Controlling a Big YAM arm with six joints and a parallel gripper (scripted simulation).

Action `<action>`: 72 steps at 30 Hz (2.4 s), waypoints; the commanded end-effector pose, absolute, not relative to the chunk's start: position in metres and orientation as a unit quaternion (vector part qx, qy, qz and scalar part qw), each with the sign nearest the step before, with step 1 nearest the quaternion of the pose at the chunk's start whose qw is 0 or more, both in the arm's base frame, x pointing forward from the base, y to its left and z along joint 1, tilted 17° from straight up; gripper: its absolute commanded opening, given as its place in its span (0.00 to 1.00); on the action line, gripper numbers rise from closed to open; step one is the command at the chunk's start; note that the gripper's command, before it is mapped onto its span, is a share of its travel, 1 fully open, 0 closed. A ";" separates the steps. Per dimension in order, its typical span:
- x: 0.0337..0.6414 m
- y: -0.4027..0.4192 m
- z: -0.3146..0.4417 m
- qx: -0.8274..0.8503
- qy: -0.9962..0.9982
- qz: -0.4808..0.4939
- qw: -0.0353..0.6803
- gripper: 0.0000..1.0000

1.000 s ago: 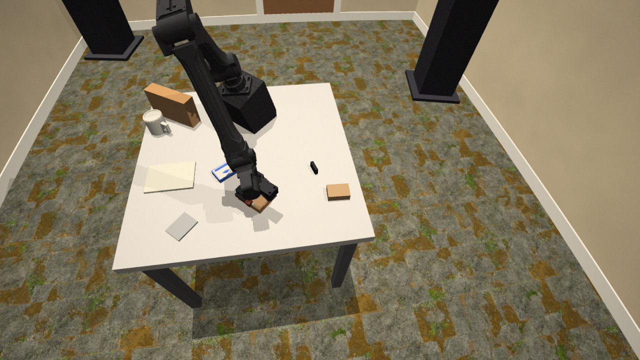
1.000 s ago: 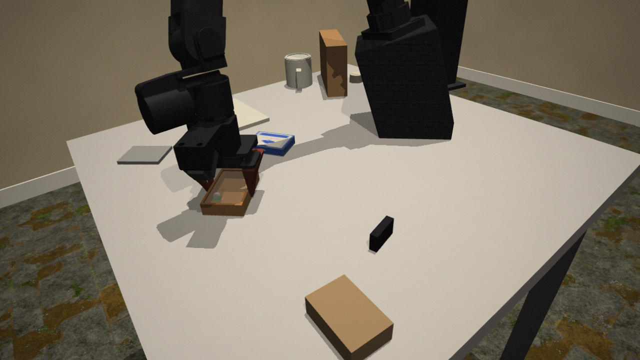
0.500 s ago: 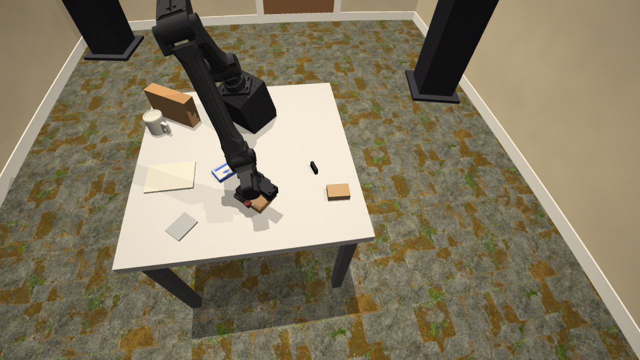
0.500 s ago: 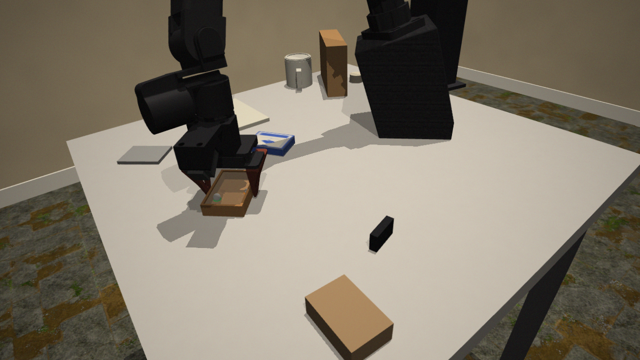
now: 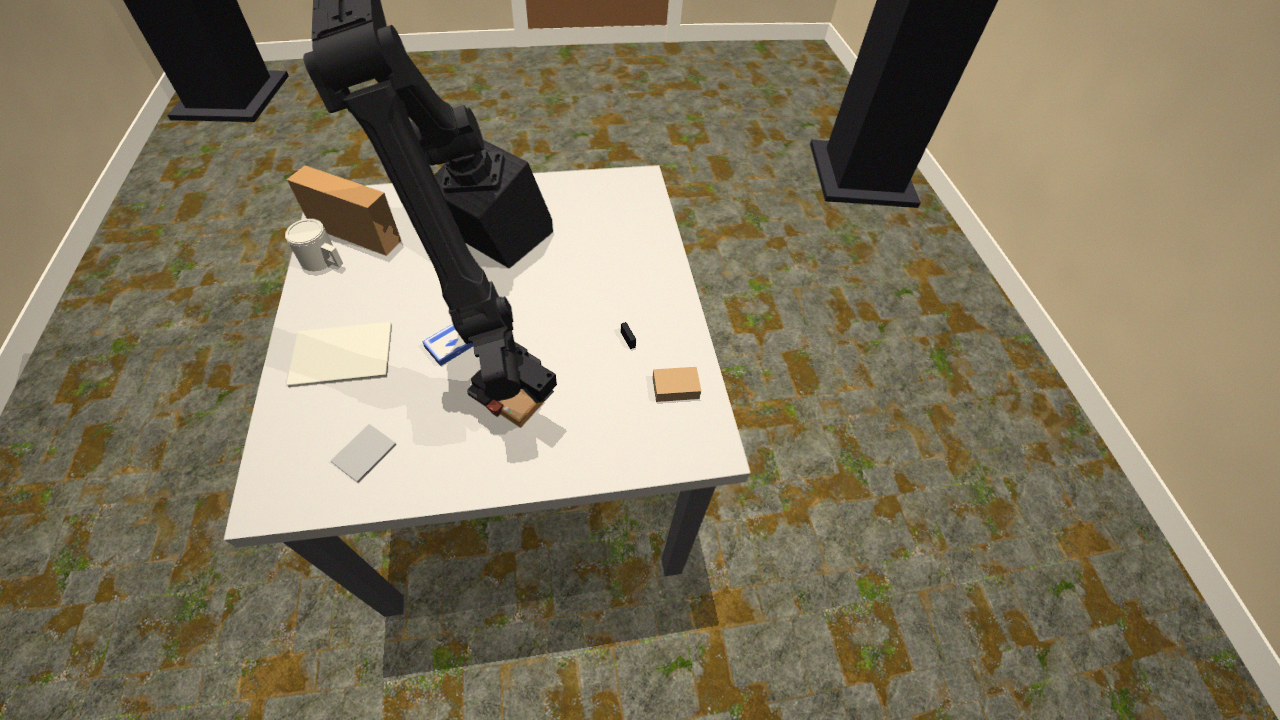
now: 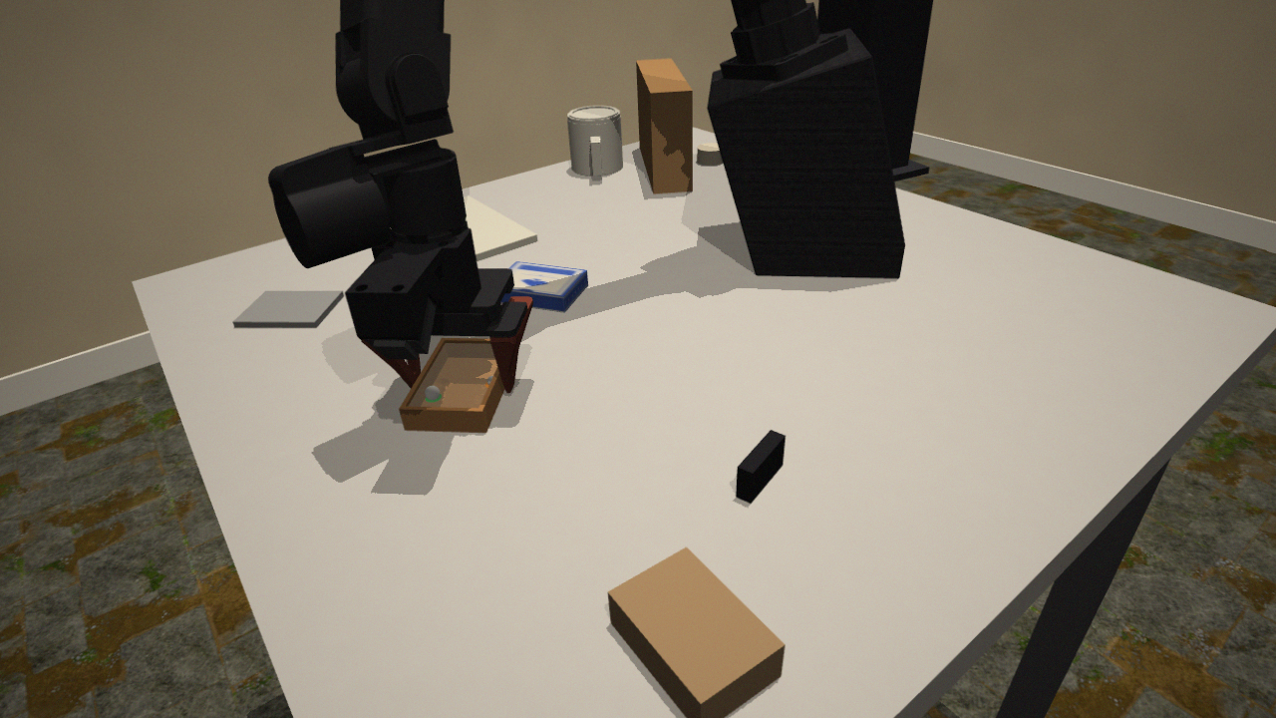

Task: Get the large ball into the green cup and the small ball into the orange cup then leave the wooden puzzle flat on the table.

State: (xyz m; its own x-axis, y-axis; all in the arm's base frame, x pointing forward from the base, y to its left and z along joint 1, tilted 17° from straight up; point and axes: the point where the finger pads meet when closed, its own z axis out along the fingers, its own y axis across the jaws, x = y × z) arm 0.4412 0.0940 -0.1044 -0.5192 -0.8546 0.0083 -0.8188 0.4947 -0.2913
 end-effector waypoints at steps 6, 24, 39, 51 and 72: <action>0.455 0.093 -0.099 -0.482 0.862 -0.132 0.082 0.87; 0.442 0.106 -0.073 -0.486 0.860 -0.131 0.084 0.87; 0.430 0.113 -0.028 -0.485 0.860 -0.131 0.084 0.87; 0.432 0.117 -0.016 -0.487 0.859 -0.131 0.084 0.87; 0.431 0.115 -0.017 -0.486 0.860 -0.132 0.084 0.87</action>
State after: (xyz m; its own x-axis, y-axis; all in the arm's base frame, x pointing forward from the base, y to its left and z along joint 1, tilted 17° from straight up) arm 0.4229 0.1051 -0.0283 -0.5204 -0.8539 0.0057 -0.8179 0.4966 -0.2905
